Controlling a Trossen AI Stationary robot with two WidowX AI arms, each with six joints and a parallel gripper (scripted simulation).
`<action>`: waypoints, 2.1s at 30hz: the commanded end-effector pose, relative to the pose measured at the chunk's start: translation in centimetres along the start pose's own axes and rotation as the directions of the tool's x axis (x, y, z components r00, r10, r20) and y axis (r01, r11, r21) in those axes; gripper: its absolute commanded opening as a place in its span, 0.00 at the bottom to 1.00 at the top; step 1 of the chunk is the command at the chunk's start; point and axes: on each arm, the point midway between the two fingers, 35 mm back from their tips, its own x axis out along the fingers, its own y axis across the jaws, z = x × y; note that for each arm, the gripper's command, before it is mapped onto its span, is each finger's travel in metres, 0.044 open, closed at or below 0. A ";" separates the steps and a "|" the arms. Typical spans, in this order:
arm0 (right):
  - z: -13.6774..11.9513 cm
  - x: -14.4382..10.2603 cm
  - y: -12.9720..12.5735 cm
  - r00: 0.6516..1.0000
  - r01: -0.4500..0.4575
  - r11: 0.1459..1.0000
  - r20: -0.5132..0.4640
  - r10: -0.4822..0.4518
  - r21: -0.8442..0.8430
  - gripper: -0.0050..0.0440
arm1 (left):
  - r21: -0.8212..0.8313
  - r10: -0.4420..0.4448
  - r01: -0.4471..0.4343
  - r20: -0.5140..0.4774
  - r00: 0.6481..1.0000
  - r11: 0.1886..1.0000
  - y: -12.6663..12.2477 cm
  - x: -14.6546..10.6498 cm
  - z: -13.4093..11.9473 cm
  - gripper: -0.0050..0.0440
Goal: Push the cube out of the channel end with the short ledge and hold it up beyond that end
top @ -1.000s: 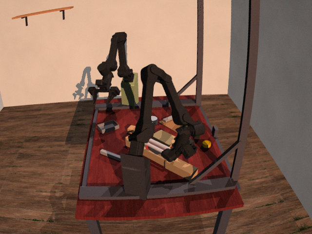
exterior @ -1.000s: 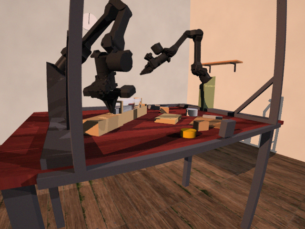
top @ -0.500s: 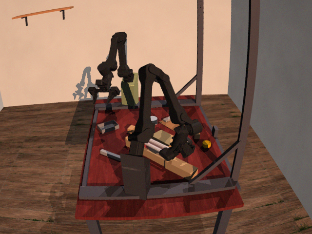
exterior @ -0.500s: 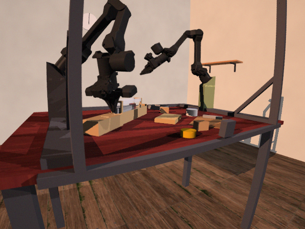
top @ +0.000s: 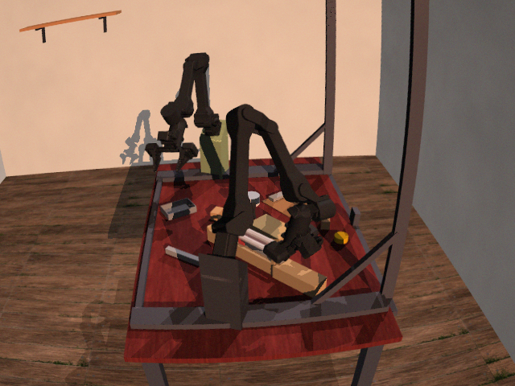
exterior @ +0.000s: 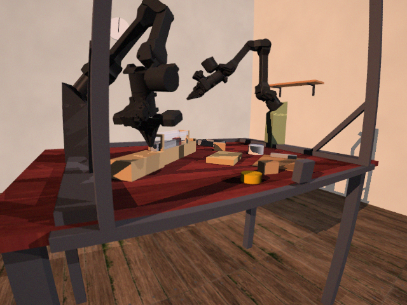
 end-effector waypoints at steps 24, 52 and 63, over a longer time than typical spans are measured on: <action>1.1 -0.3 0.0 1.000 0.001 1.000 0.030 -0.001 0.001 0.92 | -0.021 0.012 -0.012 0.000 1.000 1.000 0.4 -7.5 0.0 0.10; 1.1 -0.3 0.0 1.000 0.001 1.000 0.030 -0.001 0.001 0.92 | -0.188 -0.129 0.103 -0.132 0.983 0.977 -0.2 -4.0 -5.1 0.41; 1.1 -0.3 0.0 1.000 0.001 1.000 0.030 -0.001 0.001 0.92 | -0.298 -0.229 0.163 -0.201 0.952 0.940 -1.3 -2.2 -8.5 0.41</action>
